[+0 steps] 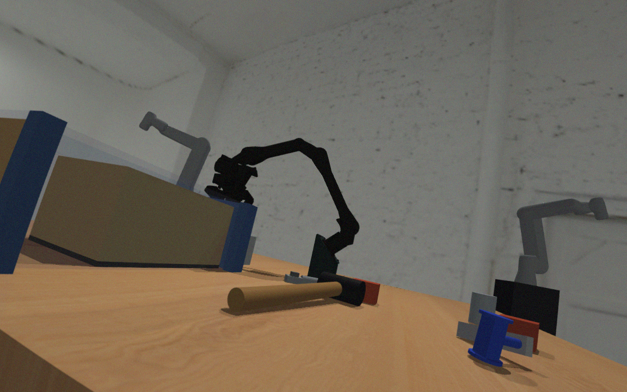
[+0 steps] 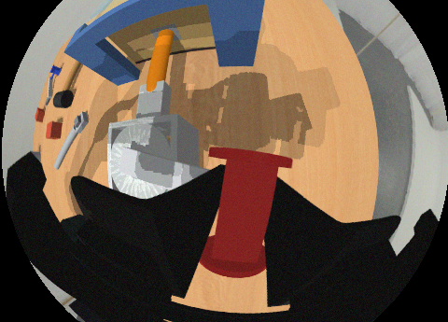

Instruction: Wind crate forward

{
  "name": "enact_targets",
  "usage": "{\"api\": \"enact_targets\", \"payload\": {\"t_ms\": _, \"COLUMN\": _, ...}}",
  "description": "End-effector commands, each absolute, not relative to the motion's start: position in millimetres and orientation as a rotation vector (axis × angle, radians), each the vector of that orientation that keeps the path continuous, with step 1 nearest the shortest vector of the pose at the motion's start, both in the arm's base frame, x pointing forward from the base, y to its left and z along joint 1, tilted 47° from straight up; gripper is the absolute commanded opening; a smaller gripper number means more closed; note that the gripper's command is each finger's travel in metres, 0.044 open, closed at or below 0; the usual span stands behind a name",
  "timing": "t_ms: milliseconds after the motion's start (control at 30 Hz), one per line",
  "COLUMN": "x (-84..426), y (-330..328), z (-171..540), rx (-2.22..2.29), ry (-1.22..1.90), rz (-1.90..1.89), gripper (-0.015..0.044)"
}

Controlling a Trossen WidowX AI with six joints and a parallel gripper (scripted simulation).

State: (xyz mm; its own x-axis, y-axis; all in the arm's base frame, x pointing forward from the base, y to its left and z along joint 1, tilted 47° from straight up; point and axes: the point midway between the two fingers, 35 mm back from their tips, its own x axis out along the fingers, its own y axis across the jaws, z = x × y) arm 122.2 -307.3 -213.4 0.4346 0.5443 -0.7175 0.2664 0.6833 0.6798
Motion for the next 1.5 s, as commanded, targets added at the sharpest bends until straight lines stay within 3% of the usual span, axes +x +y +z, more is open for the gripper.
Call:
{"api": "enact_targets", "payload": {"t_ms": 0, "x": 136, "y": -310, "z": -213, "rx": 0.837, "ry": 1.124, "rz": 0.204, "gripper": 0.0}}
{"api": "enact_targets", "payload": {"t_ms": 1467, "x": 200, "y": -305, "z": -204, "rx": 0.837, "ry": 1.118, "rz": 0.208, "gripper": 0.0}}
